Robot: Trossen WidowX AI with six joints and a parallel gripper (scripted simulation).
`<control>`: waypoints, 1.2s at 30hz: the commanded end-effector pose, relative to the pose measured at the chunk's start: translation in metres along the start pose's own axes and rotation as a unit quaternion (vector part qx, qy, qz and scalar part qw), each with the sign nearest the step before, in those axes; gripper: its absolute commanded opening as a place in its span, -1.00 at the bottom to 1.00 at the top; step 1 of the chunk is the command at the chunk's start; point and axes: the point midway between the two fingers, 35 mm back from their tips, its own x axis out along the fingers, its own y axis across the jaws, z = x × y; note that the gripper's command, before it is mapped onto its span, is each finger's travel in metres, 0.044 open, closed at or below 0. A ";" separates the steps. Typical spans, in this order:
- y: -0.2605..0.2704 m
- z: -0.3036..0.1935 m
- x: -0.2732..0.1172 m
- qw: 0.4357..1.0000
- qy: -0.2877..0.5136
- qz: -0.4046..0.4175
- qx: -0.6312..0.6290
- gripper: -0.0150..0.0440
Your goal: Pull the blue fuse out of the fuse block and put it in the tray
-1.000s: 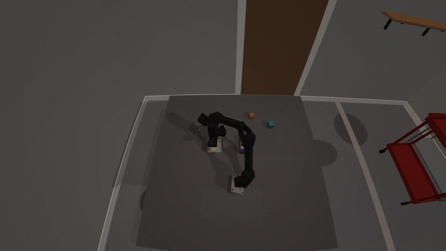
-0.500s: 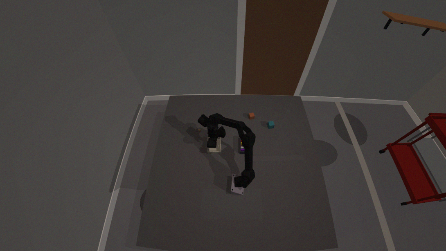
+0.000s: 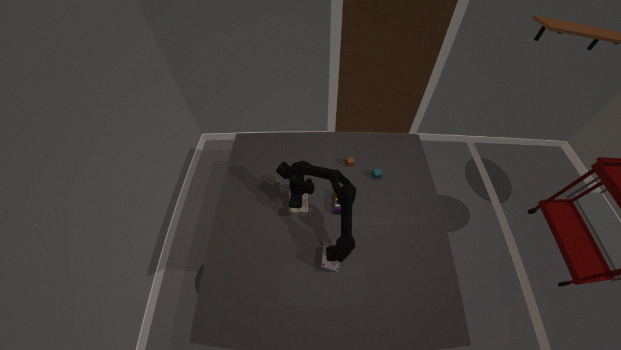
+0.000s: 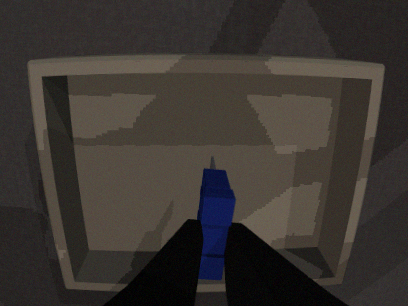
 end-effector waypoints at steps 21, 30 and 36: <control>-0.001 0.000 -0.037 1.000 -0.002 0.000 -0.003 0.63; -0.001 0.001 -0.035 1.000 -0.004 0.001 -0.006 0.63; -0.001 0.001 -0.035 1.000 -0.004 0.001 -0.006 0.63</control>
